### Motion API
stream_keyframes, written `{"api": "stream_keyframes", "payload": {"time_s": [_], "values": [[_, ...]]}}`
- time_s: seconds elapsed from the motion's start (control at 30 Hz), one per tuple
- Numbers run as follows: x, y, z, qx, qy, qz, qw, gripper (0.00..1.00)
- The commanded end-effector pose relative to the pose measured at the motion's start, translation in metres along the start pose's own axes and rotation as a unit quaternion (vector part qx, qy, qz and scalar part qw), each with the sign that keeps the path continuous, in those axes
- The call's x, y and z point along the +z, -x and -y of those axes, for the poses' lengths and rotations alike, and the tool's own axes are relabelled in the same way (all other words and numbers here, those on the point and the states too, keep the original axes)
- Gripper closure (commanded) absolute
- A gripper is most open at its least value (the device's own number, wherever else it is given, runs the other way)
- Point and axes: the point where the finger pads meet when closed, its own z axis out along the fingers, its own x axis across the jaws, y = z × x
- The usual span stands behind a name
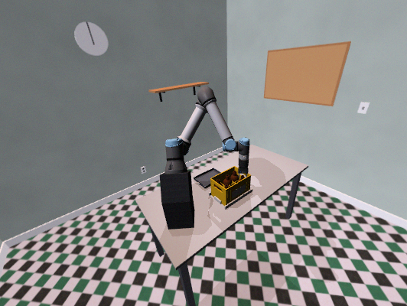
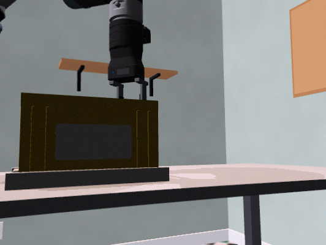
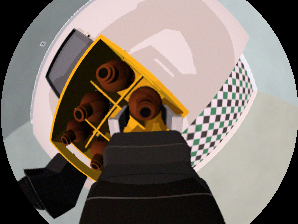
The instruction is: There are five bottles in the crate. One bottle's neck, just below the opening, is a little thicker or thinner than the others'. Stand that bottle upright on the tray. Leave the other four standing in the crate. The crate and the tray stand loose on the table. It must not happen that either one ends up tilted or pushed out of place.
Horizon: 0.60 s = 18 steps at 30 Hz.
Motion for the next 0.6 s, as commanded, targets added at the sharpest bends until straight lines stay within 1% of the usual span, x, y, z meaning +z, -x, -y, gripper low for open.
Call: {"api": "stream_keyframes", "payload": {"time_s": [0.0, 0.57], "values": [[0.0057, -0.0006, 0.0001, 0.0, 0.0, -0.001, 1.0, 0.0], [0.0135, -0.0006, 0.0001, 0.0, 0.0, -0.001, 1.0, 0.0]]}}
